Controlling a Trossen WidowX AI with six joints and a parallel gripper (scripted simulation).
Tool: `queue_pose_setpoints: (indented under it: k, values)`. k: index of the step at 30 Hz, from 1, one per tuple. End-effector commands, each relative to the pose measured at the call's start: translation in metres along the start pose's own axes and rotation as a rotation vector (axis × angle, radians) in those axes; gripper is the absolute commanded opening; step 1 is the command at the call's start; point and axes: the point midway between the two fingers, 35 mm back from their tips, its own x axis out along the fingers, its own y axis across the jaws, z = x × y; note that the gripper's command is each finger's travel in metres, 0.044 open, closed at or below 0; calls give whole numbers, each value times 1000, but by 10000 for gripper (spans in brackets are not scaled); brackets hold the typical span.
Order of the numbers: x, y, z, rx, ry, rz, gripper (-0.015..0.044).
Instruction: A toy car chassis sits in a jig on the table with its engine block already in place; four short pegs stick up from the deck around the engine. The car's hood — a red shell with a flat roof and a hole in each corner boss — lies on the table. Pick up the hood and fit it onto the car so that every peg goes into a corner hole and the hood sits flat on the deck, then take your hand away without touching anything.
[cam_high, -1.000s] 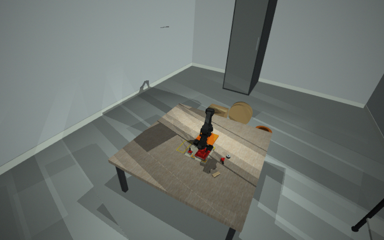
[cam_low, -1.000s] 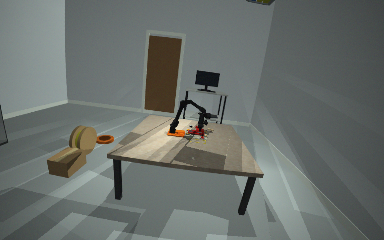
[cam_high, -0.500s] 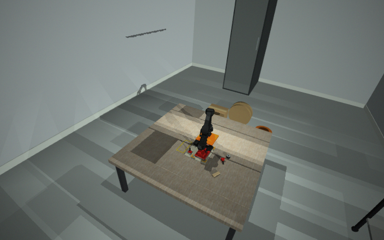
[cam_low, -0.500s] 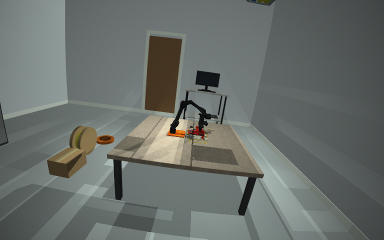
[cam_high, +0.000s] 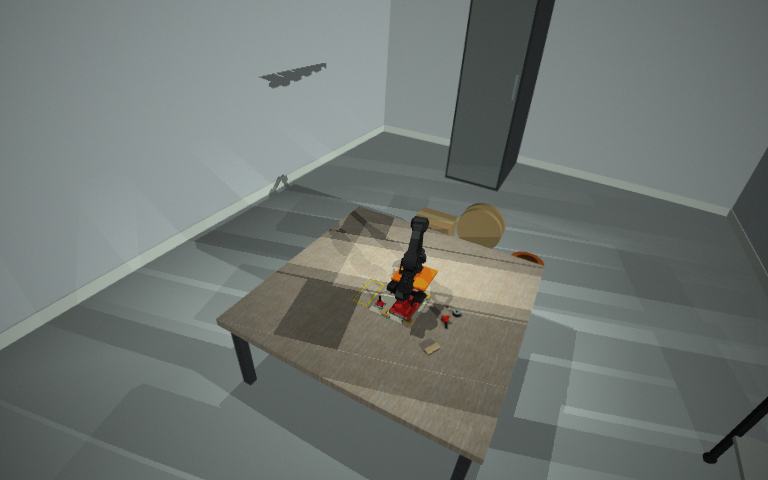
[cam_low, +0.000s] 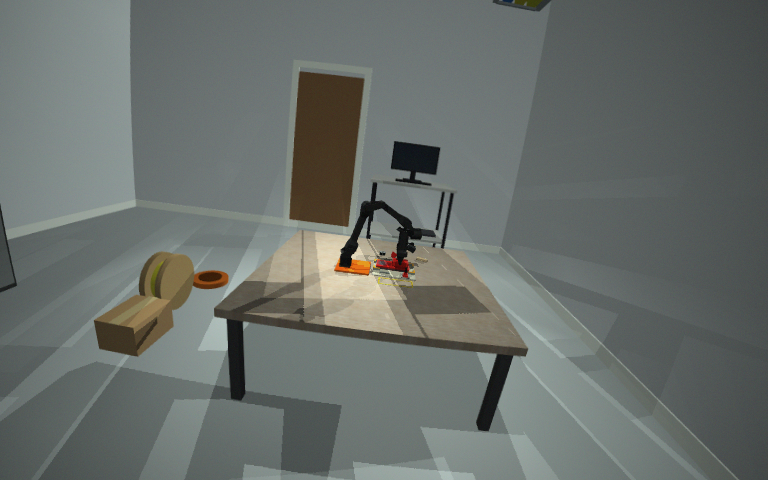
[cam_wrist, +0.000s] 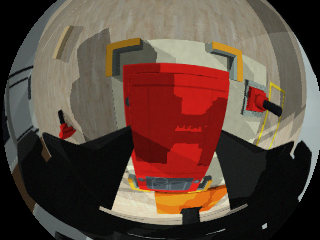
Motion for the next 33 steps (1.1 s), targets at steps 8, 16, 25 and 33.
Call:
queue_pose_setpoints:
  k: [8, 16, 25, 33]
  values:
    - [1, 0, 0, 0, 0, 0, 0]
    - [2, 0, 0, 0, 0, 0, 157]
    - [2, 0, 0, 0, 0, 0, 394]
    - [-14, 0, 1, 0, 0, -1, 440]
